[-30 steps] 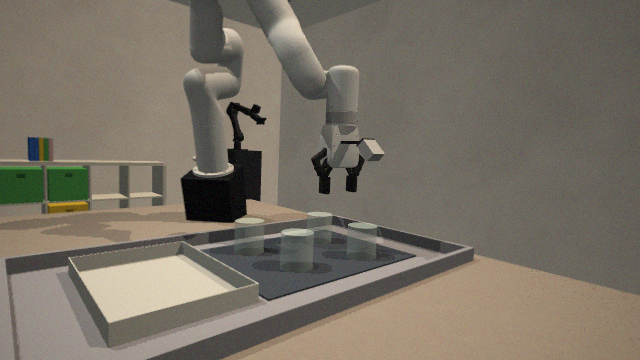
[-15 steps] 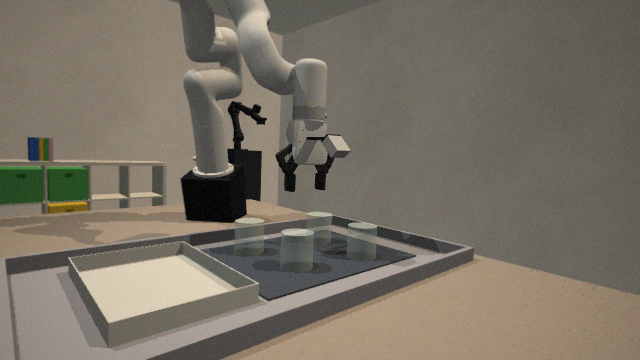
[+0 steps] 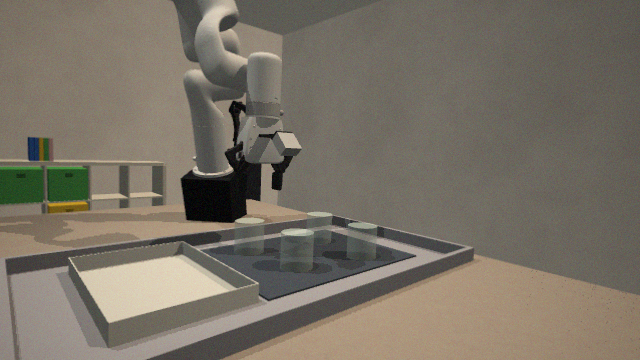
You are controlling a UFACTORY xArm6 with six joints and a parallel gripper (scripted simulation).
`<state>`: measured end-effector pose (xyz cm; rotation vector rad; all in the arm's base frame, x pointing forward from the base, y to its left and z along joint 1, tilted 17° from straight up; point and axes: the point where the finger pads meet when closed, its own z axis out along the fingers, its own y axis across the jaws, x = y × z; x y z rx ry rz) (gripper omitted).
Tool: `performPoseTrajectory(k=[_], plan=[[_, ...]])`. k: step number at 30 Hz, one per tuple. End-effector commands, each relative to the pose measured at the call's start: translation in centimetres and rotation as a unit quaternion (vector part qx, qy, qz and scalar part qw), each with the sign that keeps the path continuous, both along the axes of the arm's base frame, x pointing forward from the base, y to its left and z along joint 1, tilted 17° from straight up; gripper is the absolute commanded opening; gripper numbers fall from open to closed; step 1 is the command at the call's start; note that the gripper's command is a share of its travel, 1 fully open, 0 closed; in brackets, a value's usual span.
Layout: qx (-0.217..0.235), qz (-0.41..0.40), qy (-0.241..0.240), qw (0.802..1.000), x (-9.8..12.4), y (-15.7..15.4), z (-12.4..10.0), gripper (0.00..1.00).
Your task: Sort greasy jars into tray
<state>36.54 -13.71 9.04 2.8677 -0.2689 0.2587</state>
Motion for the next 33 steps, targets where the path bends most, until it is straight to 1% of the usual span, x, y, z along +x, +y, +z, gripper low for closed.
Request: performPoseTrajectory(k=[1,2,11,24,33], plan=[[0.007,0.003,-0.003,1.000,-1.0,-1.7,0.6,1.00],[0.007,0.003,-0.003,1.000,-1.0,-1.7,0.6,1.00],[0.007,0.003,-0.003,1.000,-0.1,-3.1,-4.7,1.00],[0.007,0.003,-0.003,1.000,-0.1,-3.1,-4.7,1.00],[0.007,0.003,-0.003,1.000,0.1,-3.4,-6.0,1.00]])
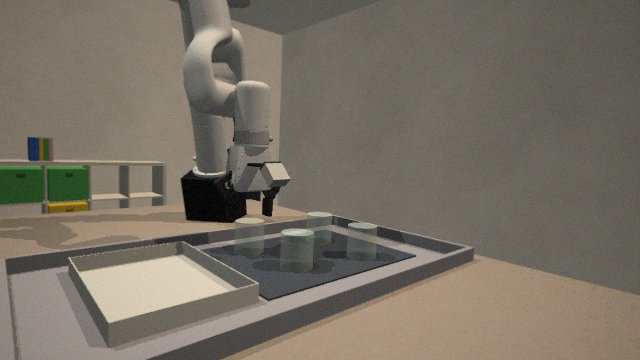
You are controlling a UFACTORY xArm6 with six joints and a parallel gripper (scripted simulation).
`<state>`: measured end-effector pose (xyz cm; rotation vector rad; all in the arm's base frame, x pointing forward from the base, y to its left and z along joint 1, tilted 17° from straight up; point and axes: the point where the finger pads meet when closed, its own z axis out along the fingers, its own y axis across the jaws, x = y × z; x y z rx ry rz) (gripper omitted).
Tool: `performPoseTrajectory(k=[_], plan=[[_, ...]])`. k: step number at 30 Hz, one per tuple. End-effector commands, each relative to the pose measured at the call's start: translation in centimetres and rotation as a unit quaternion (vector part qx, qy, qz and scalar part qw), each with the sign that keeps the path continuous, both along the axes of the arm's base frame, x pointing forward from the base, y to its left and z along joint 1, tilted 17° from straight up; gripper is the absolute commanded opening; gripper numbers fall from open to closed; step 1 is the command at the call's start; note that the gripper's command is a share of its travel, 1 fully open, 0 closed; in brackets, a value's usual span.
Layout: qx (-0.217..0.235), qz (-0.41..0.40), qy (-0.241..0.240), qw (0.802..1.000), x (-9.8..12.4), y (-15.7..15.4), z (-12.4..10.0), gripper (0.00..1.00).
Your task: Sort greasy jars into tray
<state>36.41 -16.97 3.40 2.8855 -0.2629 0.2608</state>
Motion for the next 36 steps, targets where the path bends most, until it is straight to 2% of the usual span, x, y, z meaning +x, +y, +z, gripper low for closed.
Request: performPoseTrajectory(k=[1,20,28,29,36], plan=[[-0.002,0.000,-0.002,1.000,0.3,-0.2,-0.6,1.00],[-0.002,0.000,-0.002,1.000,0.8,-1.1,-3.8,1.00],[-0.002,0.000,-0.002,1.000,0.8,-1.1,-3.8,1.00],[-0.002,0.000,-0.002,1.000,0.8,-1.1,-3.8,0.92],[-0.002,0.000,-0.002,1.000,0.8,-1.1,-3.8,0.92]])
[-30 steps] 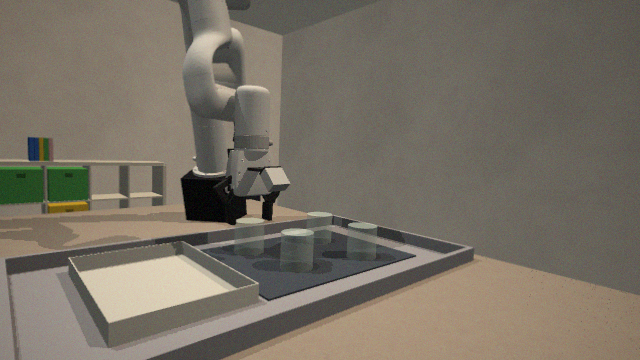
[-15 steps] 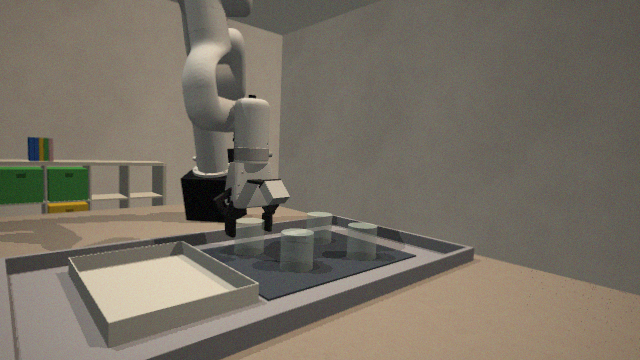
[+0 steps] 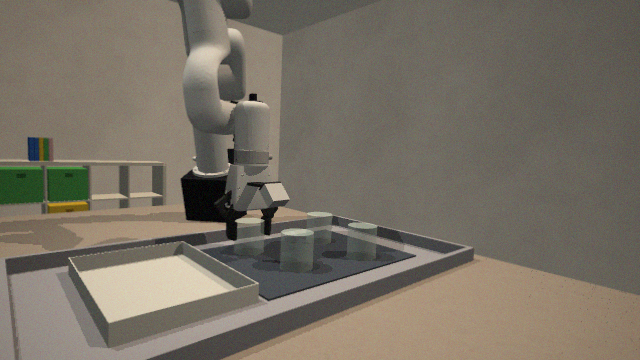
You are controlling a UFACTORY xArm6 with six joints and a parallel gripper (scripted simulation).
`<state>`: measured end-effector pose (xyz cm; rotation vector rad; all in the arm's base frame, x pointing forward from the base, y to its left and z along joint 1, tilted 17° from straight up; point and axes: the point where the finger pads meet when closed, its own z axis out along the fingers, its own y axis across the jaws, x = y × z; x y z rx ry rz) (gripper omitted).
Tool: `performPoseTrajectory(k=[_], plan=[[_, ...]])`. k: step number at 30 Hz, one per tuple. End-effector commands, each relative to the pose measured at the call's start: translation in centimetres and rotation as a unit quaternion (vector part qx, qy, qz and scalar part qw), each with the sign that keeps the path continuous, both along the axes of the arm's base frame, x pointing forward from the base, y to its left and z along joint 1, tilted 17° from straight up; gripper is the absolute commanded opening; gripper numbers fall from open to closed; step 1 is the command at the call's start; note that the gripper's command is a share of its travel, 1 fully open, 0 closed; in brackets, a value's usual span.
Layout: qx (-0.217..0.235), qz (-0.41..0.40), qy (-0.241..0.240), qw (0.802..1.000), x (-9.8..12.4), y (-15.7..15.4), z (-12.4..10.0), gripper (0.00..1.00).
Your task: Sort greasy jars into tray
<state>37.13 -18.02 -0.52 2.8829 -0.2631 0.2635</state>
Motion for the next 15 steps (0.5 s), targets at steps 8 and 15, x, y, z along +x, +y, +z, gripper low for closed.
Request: performPoseTrajectory(k=[8,15], plan=[[-0.001,0.000,-0.001,1.000,0.09,-0.03,0.09,0.88],[-0.001,0.000,-0.001,1.000,0.09,-0.03,0.09,0.88]])
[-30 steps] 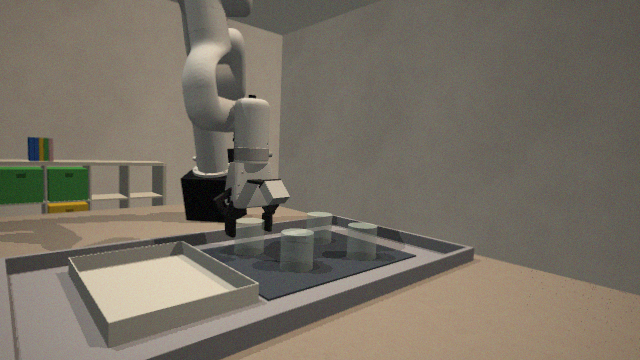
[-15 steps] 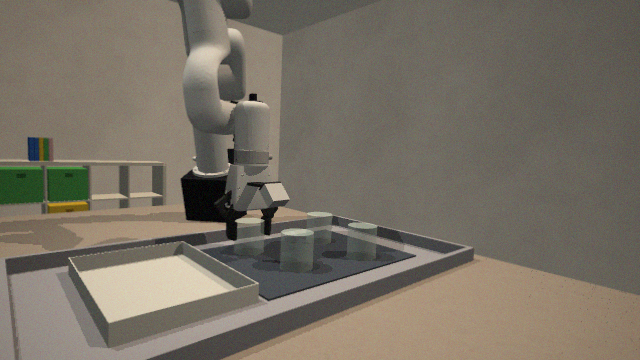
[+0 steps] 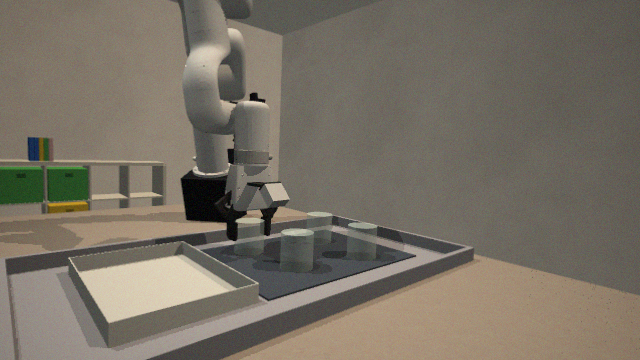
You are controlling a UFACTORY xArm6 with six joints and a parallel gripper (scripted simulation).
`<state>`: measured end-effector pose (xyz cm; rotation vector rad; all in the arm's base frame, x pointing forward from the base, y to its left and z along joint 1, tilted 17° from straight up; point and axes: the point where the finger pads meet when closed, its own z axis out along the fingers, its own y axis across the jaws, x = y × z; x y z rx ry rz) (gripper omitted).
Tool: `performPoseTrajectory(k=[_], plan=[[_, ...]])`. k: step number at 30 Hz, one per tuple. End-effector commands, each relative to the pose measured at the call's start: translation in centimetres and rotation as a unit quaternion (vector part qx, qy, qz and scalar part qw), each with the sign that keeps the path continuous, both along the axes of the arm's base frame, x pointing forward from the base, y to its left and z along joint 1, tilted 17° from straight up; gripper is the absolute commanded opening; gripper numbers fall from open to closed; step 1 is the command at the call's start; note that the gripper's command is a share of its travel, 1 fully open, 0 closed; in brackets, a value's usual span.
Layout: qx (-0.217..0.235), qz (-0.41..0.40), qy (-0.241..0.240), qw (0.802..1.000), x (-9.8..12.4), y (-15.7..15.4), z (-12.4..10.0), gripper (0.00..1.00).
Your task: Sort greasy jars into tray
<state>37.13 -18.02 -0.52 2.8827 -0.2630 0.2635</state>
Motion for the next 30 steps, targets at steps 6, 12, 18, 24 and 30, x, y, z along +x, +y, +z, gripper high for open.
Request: performPoseTrajectory(k=[6,12,18,24,30], plan=[[0.000,0.000,-0.001,1.000,0.10,-0.03,0.09,0.88],[0.000,0.000,-0.001,1.000,0.10,-0.03,0.09,0.85],[0.000,0.000,-0.001,1.000,0.10,-0.03,0.09,0.85],[0.000,0.000,-0.001,1.000,0.10,-0.03,0.09,0.85],[0.000,0.000,-0.001,1.000,0.10,-0.03,0.09,0.82]])
